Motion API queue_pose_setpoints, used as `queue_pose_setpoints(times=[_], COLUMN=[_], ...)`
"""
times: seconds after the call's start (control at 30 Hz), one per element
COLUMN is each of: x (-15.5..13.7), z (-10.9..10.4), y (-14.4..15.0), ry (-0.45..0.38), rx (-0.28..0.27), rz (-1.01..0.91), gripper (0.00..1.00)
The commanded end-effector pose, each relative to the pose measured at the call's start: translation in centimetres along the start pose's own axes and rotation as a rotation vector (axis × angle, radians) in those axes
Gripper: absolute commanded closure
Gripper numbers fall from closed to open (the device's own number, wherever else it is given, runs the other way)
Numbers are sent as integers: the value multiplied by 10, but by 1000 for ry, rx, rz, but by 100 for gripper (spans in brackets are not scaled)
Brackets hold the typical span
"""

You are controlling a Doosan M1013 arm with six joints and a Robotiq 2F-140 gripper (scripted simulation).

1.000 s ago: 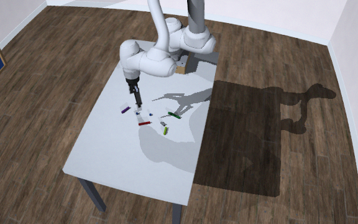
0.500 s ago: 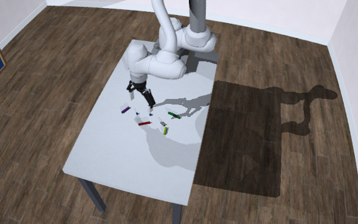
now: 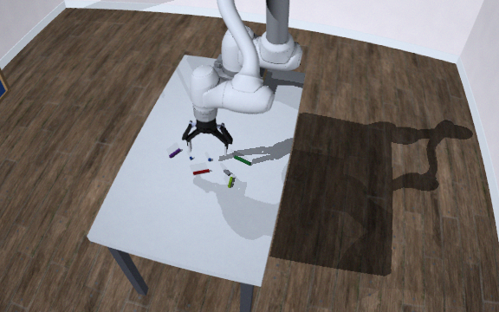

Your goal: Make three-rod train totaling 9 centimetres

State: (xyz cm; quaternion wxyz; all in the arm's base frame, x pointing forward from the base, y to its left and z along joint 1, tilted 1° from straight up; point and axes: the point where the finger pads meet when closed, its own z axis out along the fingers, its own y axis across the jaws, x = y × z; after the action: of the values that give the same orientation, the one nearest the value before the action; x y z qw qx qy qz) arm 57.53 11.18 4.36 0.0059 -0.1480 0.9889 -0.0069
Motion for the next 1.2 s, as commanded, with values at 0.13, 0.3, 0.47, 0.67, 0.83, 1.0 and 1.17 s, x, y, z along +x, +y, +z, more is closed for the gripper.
queue_pose_setpoints(times=[0.13, 0.3, 0.47, 0.67, 0.83, 1.0, 1.17], x=[-8, -13, -18, -21, -21, -21, -21], z=[3, 5, 7, 9, 9, 9, 9], y=[25, 43, 61, 75, 79, 79, 79], ry=[-2, -3, -5, -5, -6, -6, -6], rx=[-11, -10, -10, -10, -10, -10, -10], rz=[-296, -496, -696, -849, -885, -885, -885], gripper=[0, 0, 0, 0, 85, 85, 85])
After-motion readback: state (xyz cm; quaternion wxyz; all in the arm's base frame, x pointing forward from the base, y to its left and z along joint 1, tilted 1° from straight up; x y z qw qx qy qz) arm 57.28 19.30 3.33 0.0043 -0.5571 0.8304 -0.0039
